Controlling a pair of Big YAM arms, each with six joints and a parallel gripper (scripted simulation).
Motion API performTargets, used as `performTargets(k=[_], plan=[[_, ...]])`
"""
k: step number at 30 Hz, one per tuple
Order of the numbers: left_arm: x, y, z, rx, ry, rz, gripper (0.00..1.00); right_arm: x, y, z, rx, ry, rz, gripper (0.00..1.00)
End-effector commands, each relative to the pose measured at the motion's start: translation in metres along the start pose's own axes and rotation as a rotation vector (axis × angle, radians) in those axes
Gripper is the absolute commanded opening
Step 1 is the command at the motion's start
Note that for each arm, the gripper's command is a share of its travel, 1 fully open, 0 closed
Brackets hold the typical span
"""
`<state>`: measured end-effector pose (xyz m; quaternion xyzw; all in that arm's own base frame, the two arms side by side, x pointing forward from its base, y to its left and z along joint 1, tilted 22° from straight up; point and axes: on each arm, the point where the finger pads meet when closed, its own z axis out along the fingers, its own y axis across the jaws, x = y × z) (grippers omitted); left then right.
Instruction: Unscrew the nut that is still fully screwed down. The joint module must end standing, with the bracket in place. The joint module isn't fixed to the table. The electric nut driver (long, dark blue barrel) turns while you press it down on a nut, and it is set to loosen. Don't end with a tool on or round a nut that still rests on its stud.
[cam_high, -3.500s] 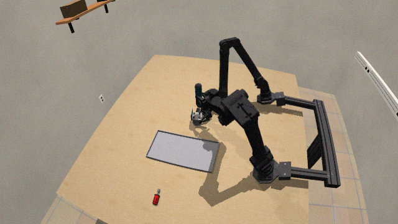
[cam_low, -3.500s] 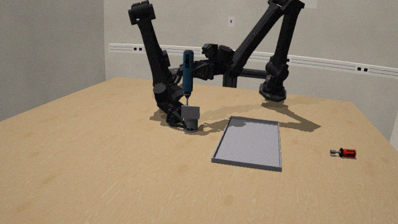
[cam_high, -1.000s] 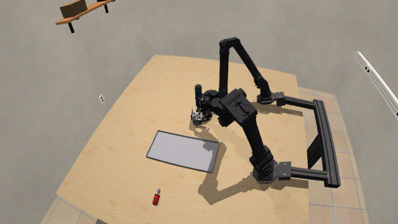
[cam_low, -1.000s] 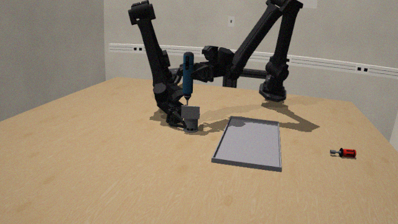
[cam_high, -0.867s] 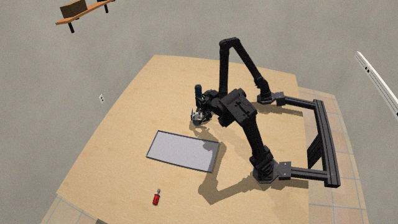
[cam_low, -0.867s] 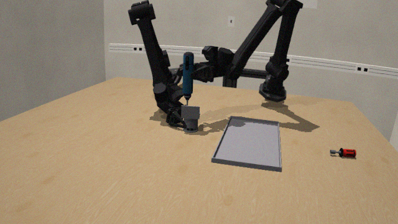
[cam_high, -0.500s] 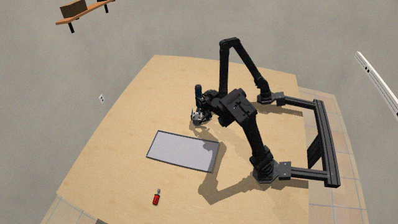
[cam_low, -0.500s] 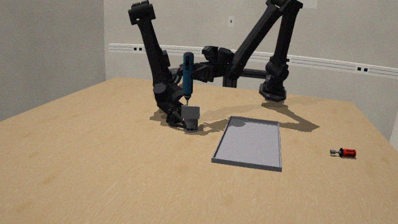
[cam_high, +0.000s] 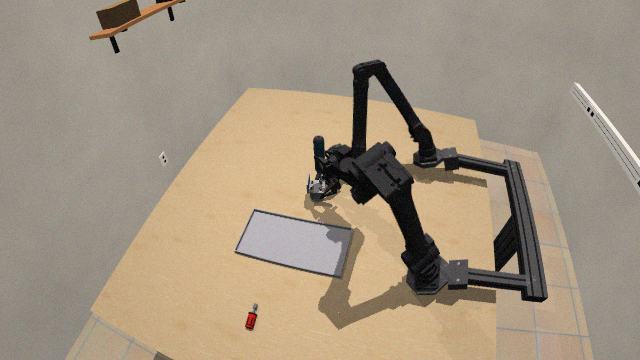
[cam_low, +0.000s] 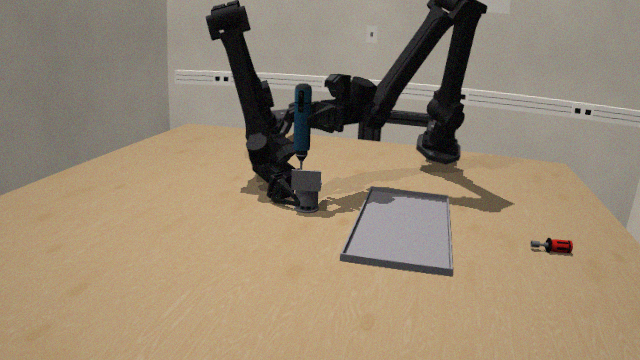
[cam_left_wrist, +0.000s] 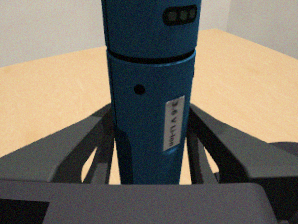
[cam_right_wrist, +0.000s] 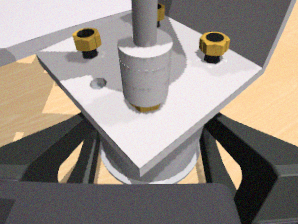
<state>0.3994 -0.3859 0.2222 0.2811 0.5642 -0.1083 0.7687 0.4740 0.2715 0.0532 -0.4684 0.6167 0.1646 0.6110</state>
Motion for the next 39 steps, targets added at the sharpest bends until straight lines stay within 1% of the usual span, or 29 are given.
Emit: performTargets(k=[1,2,3,6,7,19,20,23,24,36,37,39], plan=[[-0.01,0.002,0.006,-0.007,-0.03,-0.01,0.42,-0.006,-0.004,0.003,0.006,-0.013,-0.006,0.59],[-0.01,0.002,0.006,-0.007,-0.03,-0.01,0.42,-0.006,-0.004,0.003,0.006,-0.013,-0.006,0.59],[-0.002,0.006,0.004,-0.013,-0.023,-0.016,0.42,-0.006,-0.004,0.003,0.006,-0.013,-0.006,0.59],[0.0,0.006,0.004,-0.013,-0.02,-0.015,0.42,-0.006,-0.004,0.003,0.006,-0.013,-0.006,0.59],[-0.01,0.002,0.006,-0.007,-0.03,-0.01,0.42,-0.006,-0.004,0.003,0.006,-0.013,-0.006,0.59],[-0.01,0.002,0.006,-0.007,-0.03,-0.01,0.42,-0.006,-0.004,0.003,0.006,-0.013,-0.006,0.59],[0.001,0.005,0.004,-0.012,-0.019,-0.016,0.42,-0.006,-0.004,0.003,0.006,-0.013,-0.006,0.59],[0.001,0.006,0.004,-0.013,-0.019,-0.015,0.42,-0.006,-0.004,0.003,0.006,-0.013,-0.006,0.59],[-0.009,0.002,0.006,-0.007,-0.03,-0.01,0.42,-0.006,-0.004,0.003,0.006,-0.013,-0.006,0.59],[-0.009,0.002,0.006,-0.007,-0.03,-0.01,0.42,-0.006,-0.004,0.003,0.006,-0.013,-0.006,0.59],[0.001,0.006,0.004,-0.012,-0.019,-0.015,0.42,-0.006,-0.004,0.003,0.006,-0.013,-0.006,0.59],[0.002,0.006,0.004,-0.013,-0.018,-0.015,0.42,-0.006,-0.004,0.003,0.006,-0.013,-0.006,0.59]])
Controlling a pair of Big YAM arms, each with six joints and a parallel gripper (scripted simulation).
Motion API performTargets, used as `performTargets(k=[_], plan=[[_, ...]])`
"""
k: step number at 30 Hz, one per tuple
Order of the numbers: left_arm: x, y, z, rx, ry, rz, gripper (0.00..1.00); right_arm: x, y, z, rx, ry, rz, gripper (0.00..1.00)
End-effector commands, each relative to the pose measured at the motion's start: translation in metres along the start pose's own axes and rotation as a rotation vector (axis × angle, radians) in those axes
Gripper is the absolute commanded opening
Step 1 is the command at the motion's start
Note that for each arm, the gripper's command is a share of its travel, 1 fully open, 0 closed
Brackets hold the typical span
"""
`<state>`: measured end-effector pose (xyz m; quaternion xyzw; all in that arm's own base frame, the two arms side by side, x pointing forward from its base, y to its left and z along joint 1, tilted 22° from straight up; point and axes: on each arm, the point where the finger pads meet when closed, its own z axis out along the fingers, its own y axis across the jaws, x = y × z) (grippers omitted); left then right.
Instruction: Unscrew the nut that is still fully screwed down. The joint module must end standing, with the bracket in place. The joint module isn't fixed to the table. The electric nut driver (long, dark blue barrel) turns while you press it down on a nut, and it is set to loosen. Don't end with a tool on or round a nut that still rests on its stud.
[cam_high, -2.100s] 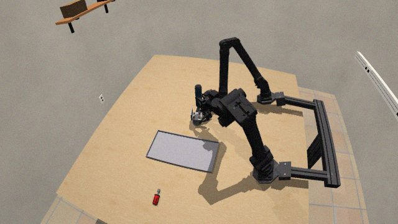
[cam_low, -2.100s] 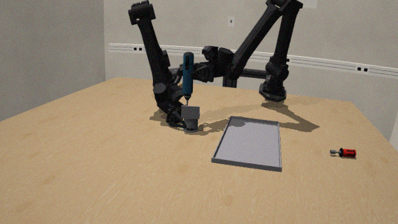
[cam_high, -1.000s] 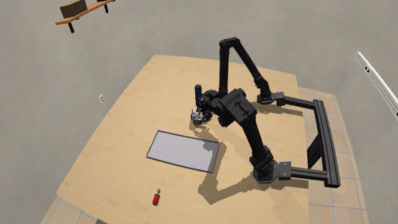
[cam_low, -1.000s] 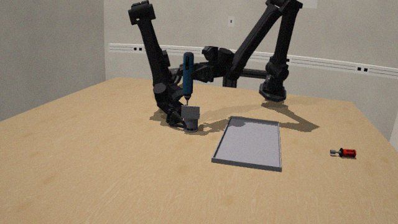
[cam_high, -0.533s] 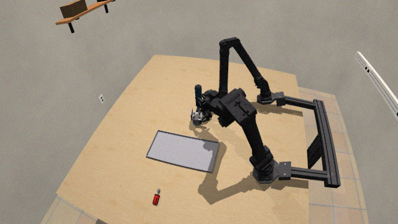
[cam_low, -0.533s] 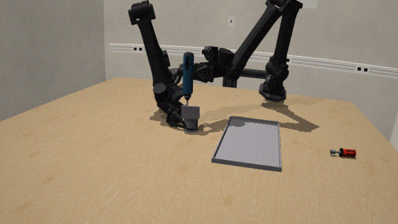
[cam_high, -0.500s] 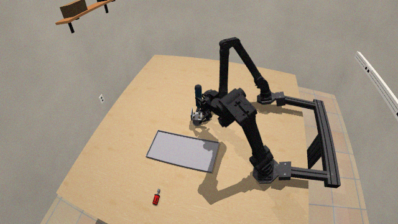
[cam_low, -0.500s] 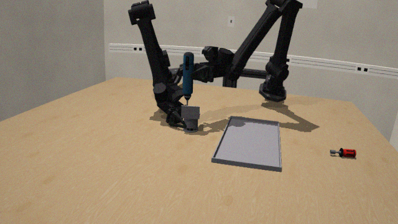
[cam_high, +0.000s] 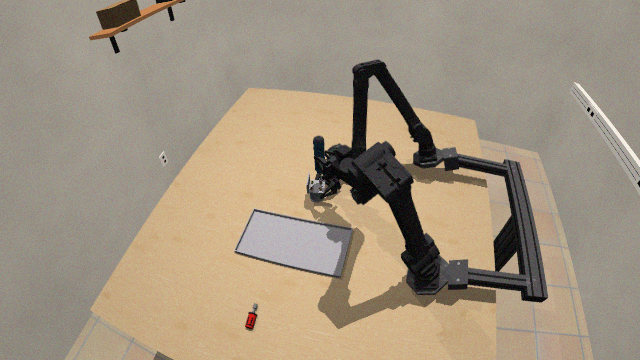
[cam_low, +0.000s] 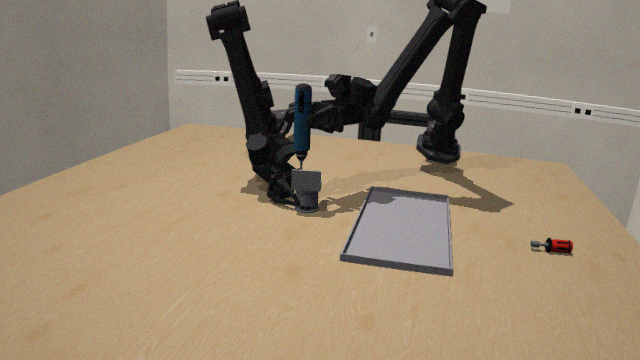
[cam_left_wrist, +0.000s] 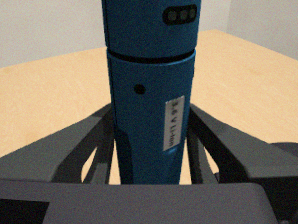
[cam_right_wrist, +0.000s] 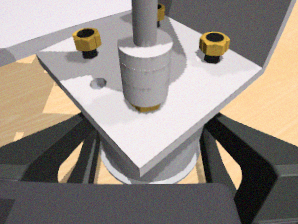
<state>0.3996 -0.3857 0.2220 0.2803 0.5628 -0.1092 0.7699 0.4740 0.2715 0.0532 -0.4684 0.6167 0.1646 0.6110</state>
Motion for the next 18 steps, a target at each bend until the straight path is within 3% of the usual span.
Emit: performTargets(k=[1,2,14,18], plan=[[0.002,0.006,0.004,-0.012,-0.014,-0.014,0.42,-0.006,-0.004,0.003,0.006,-0.013,-0.006,0.59],[-0.009,0.002,0.006,-0.006,-0.025,-0.009,0.42,-0.006,-0.004,0.003,0.006,-0.013,-0.006,0.59],[-0.009,0.002,0.006,-0.006,-0.025,-0.009,0.42,-0.006,-0.004,0.003,0.006,-0.013,-0.006,0.59],[0.003,0.006,0.004,-0.012,-0.013,-0.013,0.42,-0.006,-0.004,0.003,0.006,-0.013,-0.006,0.59]])
